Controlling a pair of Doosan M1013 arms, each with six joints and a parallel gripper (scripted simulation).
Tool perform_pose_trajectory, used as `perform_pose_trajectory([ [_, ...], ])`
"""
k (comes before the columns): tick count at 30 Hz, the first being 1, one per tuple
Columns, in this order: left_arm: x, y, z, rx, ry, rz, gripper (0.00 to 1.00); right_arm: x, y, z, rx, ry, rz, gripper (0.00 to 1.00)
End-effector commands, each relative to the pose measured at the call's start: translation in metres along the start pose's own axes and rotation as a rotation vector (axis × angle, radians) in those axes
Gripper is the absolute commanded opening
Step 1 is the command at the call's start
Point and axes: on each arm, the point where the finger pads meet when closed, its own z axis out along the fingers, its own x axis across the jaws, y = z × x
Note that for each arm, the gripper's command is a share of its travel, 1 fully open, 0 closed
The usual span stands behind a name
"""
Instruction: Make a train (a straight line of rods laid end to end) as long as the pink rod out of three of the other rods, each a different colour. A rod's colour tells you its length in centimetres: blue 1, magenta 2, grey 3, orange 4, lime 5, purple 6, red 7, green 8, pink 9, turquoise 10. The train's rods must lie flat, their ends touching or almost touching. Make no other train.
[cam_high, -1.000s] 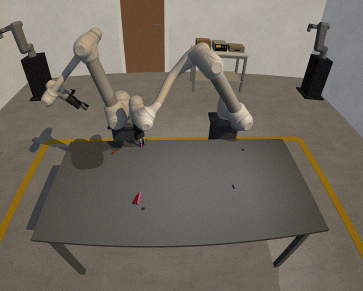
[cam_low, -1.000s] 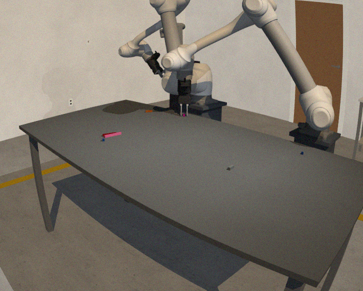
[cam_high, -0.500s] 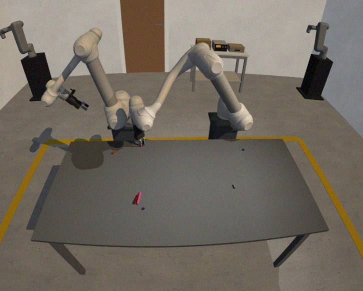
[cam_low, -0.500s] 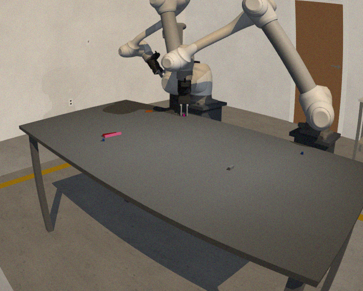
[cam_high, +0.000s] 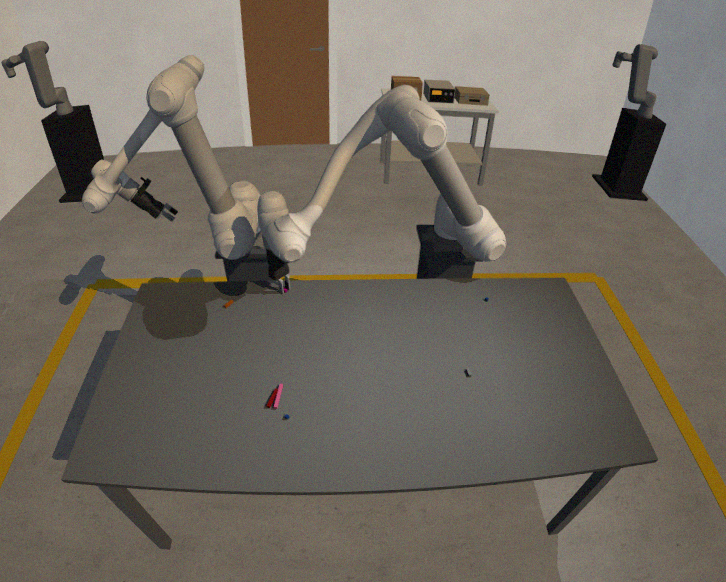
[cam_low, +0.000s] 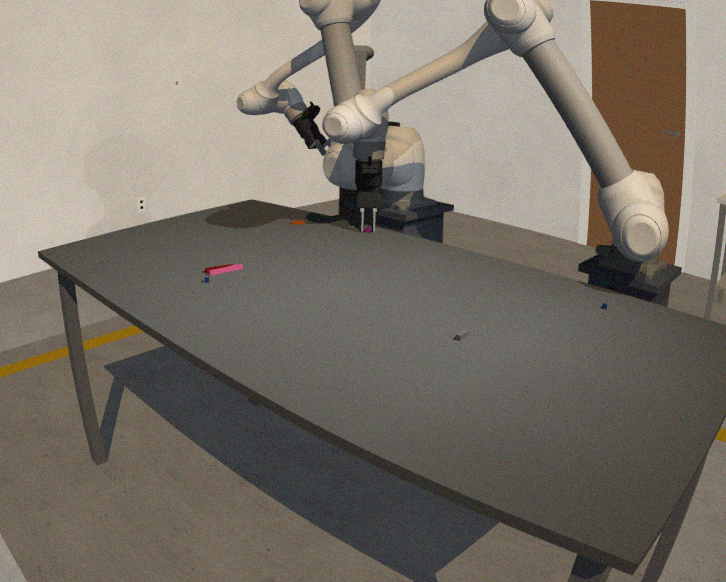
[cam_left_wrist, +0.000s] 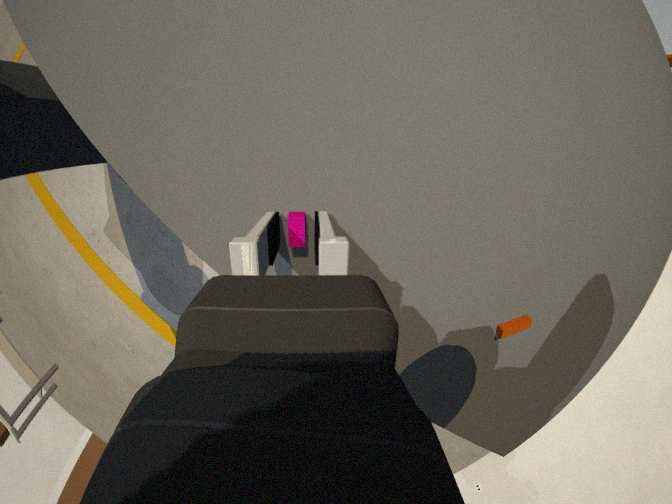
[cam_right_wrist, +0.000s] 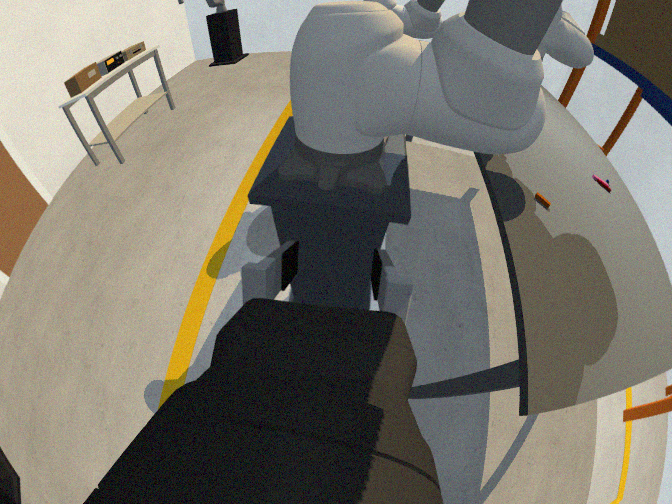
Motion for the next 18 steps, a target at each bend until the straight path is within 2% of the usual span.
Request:
perform_pose_trajectory([
  [1,0.0005,0.0001,-0.0011,0.000,0.002,0.000,0.54,0.0001,-0.0001,-0.0004,-0.001,0.000,0.000,1.00],
  [11,0.0005,0.0001,-0.0011,0.000,0.002,0.000,0.54,0.0001,-0.0001,-0.0004,-0.001,0.000,0.000,1.00],
  [12,0.0005,0.0001,-0.0011,0.000,0.002,0.000,0.24,0.0001,-0.0001,-0.0004,-0.001,0.000,0.000,1.00],
  [18,0.0005,0.0001,-0.0011,0.000,0.002,0.000,0.24,0.0001,-0.0001,-0.0004,-0.001,0.000,0.000,1.00],
])
